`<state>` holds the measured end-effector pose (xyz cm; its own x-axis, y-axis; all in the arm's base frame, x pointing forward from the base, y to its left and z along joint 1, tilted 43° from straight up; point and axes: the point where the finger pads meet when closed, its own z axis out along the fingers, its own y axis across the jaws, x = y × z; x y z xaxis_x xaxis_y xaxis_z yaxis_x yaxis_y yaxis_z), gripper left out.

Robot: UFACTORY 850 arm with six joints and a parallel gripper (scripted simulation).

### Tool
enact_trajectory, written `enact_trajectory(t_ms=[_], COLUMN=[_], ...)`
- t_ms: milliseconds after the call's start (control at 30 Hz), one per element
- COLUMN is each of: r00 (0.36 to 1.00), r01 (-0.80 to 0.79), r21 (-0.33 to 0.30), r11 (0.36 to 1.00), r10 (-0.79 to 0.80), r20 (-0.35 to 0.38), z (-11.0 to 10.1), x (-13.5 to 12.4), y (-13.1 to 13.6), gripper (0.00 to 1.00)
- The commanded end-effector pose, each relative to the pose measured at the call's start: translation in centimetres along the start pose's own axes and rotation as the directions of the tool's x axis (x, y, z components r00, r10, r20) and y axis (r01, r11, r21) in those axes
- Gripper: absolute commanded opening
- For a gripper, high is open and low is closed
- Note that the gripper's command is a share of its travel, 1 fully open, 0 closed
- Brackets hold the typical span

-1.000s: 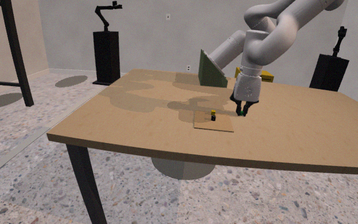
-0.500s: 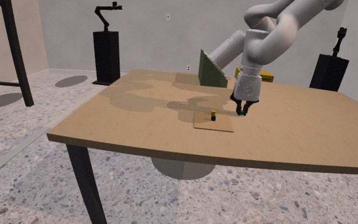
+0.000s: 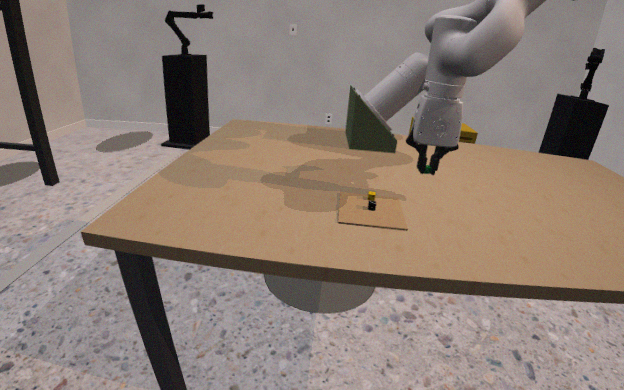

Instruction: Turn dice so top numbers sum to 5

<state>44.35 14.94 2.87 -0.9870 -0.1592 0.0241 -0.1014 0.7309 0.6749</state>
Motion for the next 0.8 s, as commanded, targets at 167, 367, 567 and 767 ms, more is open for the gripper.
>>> enact_trajectory(t_ms=[167, 367, 567, 767], r00=[1.0, 1.0, 1.0, 0.999], r01=[0.0, 0.0, -0.021, -0.043], r21=[-0.001, -0.001, -0.007, -0.008], r11=[1.0, 1.0, 1.0, 0.999], r10=[0.0, 0.0, 0.021, 0.043], r20=[-0.001, -0.001, 0.001, 0.001], z=[-2.9, -2.9, -3.1, -3.2], x=[-0.1, -0.1, -4.4, -7.9], y=[0.1, 0.1, -3.3, -6.9], gripper=[0.11, 0.11, 0.11, 0.11])
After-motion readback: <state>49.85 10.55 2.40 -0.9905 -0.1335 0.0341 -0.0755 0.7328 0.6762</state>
